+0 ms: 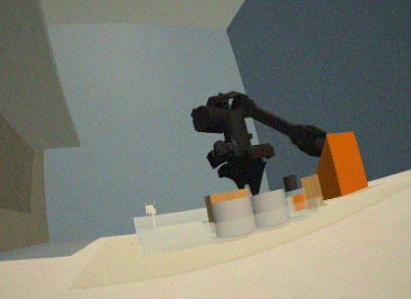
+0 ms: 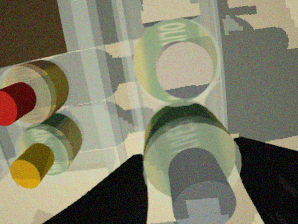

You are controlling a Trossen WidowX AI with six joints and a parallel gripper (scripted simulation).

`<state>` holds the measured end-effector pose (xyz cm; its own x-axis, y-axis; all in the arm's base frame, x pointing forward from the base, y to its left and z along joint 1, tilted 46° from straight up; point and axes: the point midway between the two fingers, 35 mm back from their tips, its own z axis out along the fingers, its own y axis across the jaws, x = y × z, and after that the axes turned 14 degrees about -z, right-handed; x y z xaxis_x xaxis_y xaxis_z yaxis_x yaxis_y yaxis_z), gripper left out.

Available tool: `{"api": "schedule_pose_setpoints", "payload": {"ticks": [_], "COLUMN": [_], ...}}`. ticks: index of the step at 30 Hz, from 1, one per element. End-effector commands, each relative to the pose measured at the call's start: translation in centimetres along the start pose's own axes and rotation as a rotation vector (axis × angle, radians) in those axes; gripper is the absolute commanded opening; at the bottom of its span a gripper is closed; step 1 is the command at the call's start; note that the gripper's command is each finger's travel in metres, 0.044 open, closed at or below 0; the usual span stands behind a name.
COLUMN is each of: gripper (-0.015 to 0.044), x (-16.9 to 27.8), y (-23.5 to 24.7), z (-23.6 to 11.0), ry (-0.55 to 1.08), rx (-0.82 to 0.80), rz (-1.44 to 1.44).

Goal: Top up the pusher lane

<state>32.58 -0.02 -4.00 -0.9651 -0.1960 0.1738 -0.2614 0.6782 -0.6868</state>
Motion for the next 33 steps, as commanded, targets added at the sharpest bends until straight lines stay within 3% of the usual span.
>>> {"api": "schedule_pose_setpoints", "payload": {"ticks": [1,33], "gripper": [0.0000,0.0000], "x": [-0.82,-1.11], "y": [-0.39,-0.47], "z": [-0.22,-0.03], "ry": [-0.020,-0.020], "rx": [0.009,0.009], "rz": [0.016,0.016]}}
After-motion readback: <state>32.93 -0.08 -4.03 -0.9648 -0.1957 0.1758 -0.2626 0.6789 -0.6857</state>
